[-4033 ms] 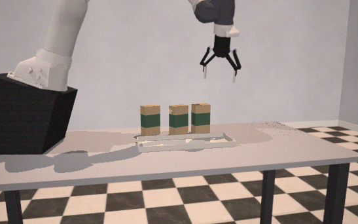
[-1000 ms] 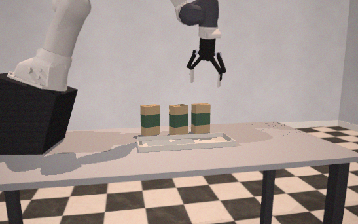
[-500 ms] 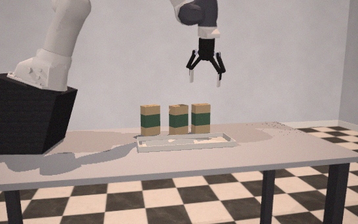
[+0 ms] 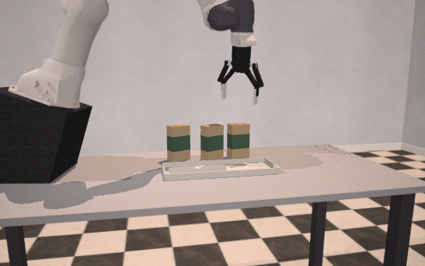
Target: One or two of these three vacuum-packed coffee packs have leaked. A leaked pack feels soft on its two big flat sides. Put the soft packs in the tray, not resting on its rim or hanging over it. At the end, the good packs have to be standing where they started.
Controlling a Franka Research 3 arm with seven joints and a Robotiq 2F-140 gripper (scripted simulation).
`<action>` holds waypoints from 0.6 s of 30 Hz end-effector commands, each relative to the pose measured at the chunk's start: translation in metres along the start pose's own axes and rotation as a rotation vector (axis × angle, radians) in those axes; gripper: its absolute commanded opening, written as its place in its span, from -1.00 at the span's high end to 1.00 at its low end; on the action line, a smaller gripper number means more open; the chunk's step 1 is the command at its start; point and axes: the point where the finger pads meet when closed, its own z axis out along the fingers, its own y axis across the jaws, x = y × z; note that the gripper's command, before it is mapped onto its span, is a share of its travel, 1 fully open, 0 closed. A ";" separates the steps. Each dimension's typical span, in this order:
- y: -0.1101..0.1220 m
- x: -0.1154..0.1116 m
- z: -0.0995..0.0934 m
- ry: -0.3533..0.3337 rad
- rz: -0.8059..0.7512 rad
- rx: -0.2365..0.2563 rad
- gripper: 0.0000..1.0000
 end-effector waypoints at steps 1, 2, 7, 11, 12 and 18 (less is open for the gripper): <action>-0.001 -0.001 -0.001 -0.003 0.021 0.006 -1.00; 0.013 0.015 0.003 0.016 0.060 0.019 -1.00; 0.055 0.062 0.012 0.059 0.165 0.057 -1.00; 0.064 0.073 0.014 0.067 0.188 0.066 -1.00; 0.067 0.076 0.014 0.069 0.193 0.068 -1.00; 0.086 0.098 0.018 0.081 0.234 0.084 -1.00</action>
